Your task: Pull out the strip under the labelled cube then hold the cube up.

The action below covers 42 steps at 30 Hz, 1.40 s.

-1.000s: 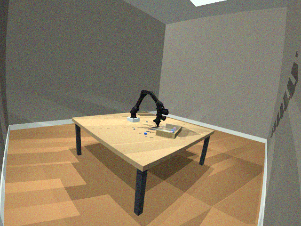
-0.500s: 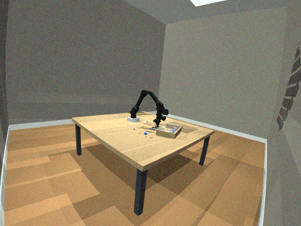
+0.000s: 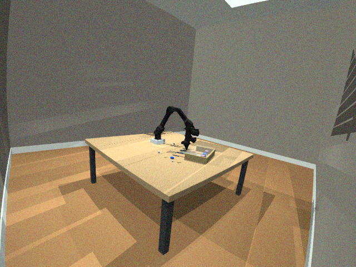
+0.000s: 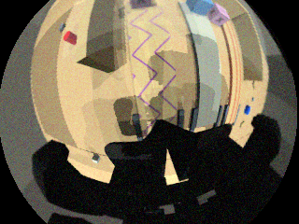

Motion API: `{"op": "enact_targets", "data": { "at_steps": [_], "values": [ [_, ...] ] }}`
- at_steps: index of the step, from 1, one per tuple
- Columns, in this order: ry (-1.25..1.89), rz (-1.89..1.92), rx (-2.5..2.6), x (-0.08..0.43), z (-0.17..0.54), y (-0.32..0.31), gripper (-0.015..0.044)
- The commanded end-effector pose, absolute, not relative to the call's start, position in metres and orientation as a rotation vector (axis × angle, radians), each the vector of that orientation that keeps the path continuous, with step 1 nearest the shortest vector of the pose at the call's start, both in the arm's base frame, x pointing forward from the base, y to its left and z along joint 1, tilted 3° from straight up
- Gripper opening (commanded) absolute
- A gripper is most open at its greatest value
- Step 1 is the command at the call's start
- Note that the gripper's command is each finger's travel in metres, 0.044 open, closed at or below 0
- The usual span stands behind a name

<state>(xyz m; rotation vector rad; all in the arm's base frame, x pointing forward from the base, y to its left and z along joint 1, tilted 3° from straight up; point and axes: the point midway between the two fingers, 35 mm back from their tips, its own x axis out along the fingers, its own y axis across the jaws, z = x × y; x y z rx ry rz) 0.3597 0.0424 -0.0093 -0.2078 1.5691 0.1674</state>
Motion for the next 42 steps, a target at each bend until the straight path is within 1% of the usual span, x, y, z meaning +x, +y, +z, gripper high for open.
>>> {"op": "enact_targets", "data": {
  "at_steps": [1, 28, 42],
  "values": [
    [1.571, 0.170, -0.205, 0.359, -0.011, 0.043, 0.0000],
    [1.571, 0.170, -0.205, 0.359, -0.014, 0.043, 0.0000],
    [1.573, 0.170, -0.205, 0.339, -0.014, 0.037, 0.0000]
  ]
}}
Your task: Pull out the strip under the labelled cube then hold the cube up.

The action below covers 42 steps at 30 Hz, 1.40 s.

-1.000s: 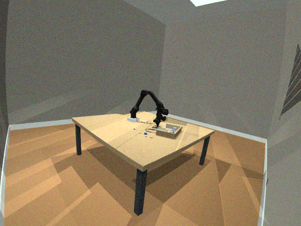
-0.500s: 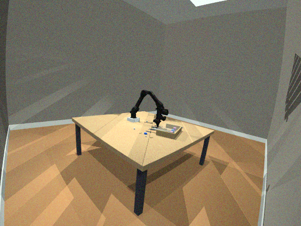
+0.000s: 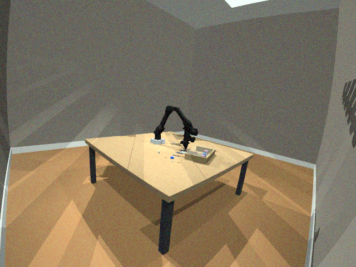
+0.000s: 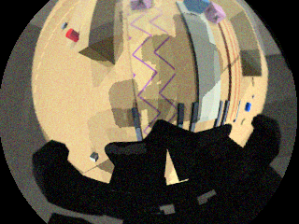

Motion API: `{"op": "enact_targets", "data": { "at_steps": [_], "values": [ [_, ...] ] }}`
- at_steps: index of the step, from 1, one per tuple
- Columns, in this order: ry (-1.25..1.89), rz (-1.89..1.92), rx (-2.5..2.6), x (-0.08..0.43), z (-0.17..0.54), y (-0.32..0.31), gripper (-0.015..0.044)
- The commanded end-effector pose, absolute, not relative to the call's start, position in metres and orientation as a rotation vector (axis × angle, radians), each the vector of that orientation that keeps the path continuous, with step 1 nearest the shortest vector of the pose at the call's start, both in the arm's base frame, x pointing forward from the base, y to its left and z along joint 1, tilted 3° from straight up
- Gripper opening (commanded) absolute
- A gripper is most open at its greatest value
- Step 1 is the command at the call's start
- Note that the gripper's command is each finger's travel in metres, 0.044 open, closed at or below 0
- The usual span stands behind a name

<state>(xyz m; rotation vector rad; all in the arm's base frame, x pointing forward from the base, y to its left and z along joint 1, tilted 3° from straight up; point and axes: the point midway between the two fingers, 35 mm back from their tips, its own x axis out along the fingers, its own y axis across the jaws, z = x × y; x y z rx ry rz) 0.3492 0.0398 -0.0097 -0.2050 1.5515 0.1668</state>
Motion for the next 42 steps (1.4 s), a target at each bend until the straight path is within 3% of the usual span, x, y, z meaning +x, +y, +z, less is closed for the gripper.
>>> {"op": "enact_targets", "data": {
  "at_steps": [1, 42],
  "values": [
    [1.573, 0.170, -0.205, 0.337, -0.014, 0.037, 0.0000],
    [1.578, 0.169, -0.206, 0.277, -0.016, 0.023, 0.0000]
  ]
}}
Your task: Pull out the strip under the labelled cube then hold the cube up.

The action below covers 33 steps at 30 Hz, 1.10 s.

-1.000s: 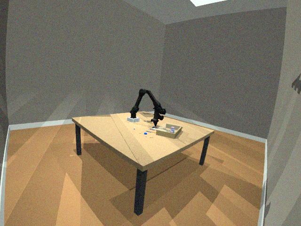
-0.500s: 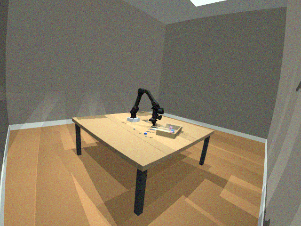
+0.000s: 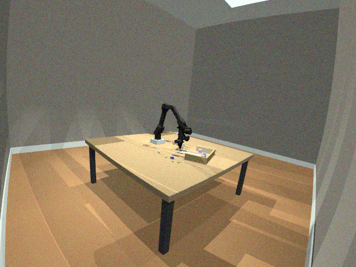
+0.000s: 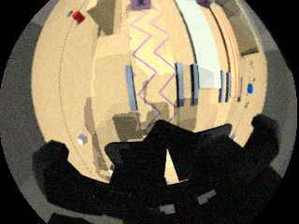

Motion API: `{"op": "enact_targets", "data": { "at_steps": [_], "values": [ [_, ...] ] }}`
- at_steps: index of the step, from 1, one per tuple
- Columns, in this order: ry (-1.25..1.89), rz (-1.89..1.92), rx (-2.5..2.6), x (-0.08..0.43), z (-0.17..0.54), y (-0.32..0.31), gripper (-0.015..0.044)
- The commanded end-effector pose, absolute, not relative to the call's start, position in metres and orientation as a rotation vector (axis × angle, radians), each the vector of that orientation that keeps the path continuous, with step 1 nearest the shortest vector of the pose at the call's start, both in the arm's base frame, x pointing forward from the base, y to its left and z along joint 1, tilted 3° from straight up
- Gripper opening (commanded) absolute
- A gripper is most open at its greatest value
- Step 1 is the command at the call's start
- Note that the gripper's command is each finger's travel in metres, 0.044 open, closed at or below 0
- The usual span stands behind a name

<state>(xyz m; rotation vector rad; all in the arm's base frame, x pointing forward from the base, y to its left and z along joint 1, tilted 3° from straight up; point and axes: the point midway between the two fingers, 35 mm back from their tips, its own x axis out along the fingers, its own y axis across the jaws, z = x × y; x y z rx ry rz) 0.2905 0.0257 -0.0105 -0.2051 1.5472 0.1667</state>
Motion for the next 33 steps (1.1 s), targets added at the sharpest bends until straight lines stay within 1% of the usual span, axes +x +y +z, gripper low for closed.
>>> {"op": "enact_targets", "data": {
  "at_steps": [1, 33],
  "values": [
    [1.578, 0.169, -0.206, 0.276, -0.016, 0.023, 0.0000],
    [1.582, 0.169, -0.206, 0.230, -0.016, 0.012, 0.0000]
  ]
}}
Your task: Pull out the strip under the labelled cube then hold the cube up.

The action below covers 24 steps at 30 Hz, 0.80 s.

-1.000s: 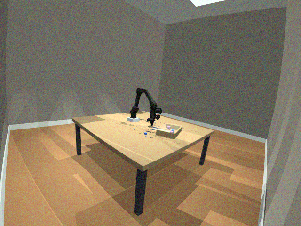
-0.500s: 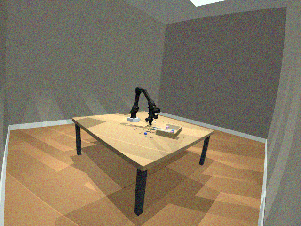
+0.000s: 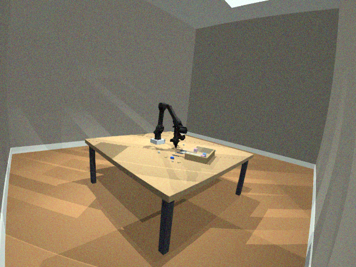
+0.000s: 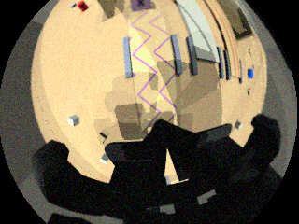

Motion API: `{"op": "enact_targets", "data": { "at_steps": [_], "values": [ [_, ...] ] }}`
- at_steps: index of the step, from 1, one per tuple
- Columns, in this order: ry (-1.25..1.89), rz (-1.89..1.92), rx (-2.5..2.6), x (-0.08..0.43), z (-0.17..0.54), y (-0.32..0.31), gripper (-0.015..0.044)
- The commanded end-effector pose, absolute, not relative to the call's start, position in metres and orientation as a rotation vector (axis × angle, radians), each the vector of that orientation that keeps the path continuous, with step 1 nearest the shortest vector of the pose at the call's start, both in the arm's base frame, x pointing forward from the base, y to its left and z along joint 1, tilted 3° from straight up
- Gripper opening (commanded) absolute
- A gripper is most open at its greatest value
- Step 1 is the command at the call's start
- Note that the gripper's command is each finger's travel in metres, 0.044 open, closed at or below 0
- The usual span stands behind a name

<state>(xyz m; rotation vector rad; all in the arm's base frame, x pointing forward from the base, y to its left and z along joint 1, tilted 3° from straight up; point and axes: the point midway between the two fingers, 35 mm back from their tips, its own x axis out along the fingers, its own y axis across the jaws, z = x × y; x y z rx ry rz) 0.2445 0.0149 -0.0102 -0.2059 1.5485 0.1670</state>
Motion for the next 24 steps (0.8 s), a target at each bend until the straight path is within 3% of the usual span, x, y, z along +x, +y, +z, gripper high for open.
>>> {"op": "enact_targets", "data": {
  "at_steps": [1, 24],
  "values": [
    [1.583, 0.169, -0.206, 0.229, -0.016, 0.012, 0.0000],
    [1.585, 0.169, -0.206, 0.198, -0.015, 0.005, 0.0000]
  ]
}}
